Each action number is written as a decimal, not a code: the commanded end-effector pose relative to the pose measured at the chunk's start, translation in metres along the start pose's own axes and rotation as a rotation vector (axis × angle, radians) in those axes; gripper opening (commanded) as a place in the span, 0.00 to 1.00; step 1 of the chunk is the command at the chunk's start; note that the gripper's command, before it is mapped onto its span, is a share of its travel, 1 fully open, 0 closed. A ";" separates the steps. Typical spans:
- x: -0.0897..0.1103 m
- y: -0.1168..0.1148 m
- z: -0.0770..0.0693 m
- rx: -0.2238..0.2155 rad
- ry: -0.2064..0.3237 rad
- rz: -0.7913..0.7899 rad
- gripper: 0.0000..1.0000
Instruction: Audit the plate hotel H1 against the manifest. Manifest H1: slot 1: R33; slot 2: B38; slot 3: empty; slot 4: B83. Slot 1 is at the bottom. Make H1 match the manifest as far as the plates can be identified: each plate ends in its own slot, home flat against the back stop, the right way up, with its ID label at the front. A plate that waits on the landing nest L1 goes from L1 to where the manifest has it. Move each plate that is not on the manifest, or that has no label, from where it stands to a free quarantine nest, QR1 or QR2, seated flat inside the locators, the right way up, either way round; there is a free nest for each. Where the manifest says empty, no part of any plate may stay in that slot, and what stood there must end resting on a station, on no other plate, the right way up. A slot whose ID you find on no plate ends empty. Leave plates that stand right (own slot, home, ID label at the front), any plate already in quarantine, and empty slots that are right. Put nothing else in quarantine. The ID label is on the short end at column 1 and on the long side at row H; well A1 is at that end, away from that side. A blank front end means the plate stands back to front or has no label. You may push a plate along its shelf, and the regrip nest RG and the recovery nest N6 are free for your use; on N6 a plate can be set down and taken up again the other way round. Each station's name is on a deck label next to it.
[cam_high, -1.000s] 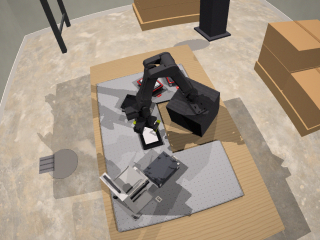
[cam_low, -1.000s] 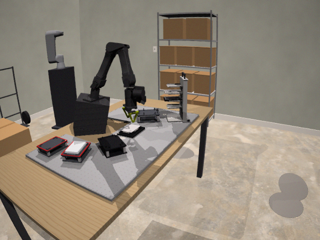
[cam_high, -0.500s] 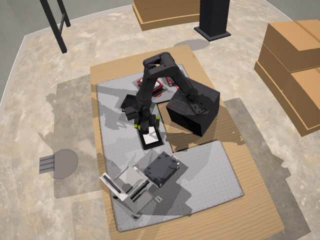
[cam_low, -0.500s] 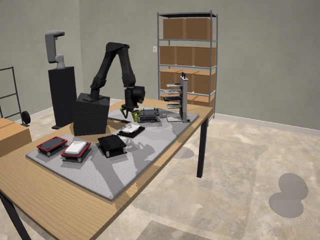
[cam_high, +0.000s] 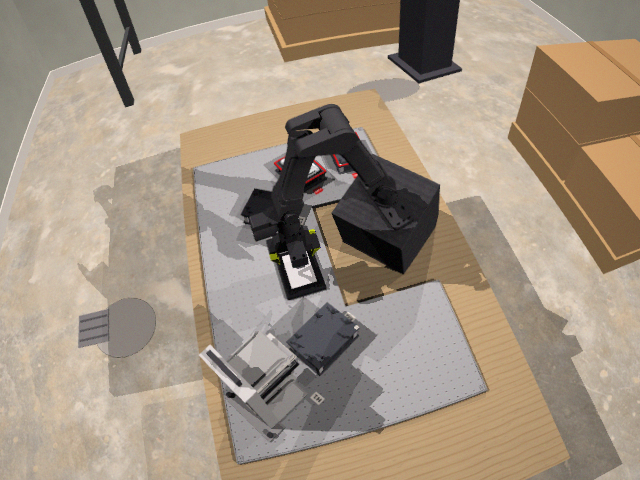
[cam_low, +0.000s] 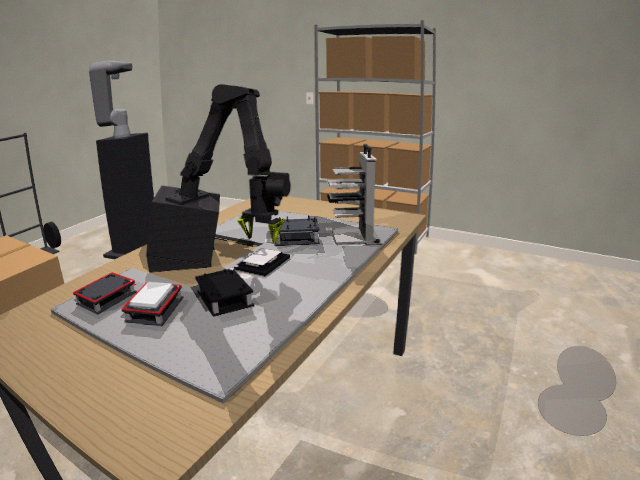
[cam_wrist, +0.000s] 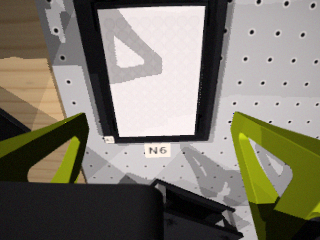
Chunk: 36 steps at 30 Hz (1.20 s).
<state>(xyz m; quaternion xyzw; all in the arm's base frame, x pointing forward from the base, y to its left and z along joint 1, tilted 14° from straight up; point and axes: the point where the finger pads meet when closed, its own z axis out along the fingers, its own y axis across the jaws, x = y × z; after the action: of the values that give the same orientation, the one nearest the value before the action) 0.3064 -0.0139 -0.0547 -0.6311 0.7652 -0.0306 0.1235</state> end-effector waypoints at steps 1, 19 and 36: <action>-0.001 0.013 0.010 -0.032 -0.001 -0.033 1.00; -0.001 0.014 0.031 -0.032 -0.001 -0.022 1.00; -0.002 0.009 0.050 -0.021 -0.003 -0.024 1.00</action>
<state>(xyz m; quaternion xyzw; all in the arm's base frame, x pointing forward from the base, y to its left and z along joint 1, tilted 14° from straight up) 0.3132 -0.0085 -0.0970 -0.6400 0.7585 -0.0282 0.1196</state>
